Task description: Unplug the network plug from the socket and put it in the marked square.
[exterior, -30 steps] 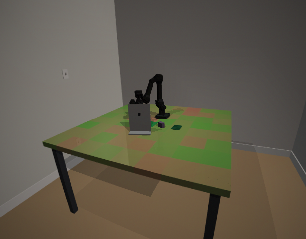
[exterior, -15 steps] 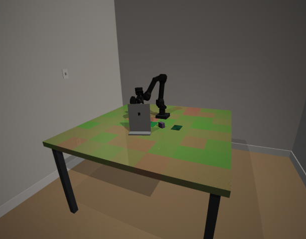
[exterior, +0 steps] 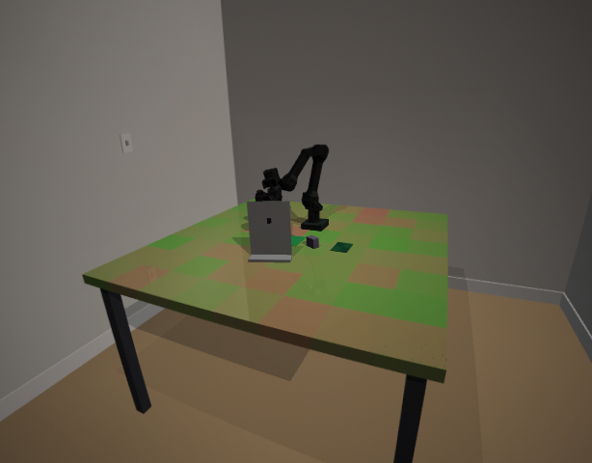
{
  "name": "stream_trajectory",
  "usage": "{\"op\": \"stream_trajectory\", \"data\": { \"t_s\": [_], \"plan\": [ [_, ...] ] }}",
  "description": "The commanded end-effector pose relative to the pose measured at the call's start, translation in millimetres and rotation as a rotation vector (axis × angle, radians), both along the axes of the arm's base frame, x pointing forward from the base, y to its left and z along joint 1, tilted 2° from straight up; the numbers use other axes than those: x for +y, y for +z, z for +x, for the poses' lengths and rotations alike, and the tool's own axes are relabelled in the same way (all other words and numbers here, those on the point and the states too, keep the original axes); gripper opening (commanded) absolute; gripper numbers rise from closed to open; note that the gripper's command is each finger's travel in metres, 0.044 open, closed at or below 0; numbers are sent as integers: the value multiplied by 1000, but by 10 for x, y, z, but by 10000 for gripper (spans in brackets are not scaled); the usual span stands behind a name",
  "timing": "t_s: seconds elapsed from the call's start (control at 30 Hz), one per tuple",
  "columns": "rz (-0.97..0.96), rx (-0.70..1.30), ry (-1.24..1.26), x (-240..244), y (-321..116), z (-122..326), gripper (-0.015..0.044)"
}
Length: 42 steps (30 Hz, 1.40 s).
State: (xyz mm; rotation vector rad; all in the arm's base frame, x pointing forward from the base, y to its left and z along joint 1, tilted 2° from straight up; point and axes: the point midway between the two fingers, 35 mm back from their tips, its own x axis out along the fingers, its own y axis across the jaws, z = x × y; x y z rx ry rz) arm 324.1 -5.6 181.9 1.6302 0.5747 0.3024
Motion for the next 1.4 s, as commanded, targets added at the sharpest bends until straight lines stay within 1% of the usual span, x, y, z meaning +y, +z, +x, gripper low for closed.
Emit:
{"op": "stream_trajectory", "data": {
  "t_s": [0.0,0.33,0.67,1.37],
  "plan": [
    [7,59,-44,36,-52,1,0],
    [-8,231,-155,124,-264,-75,0],
    [-69,402,-260,178,-503,-269,0],
    [-340,700,-450,96,-910,-956,0]
  ]
}}
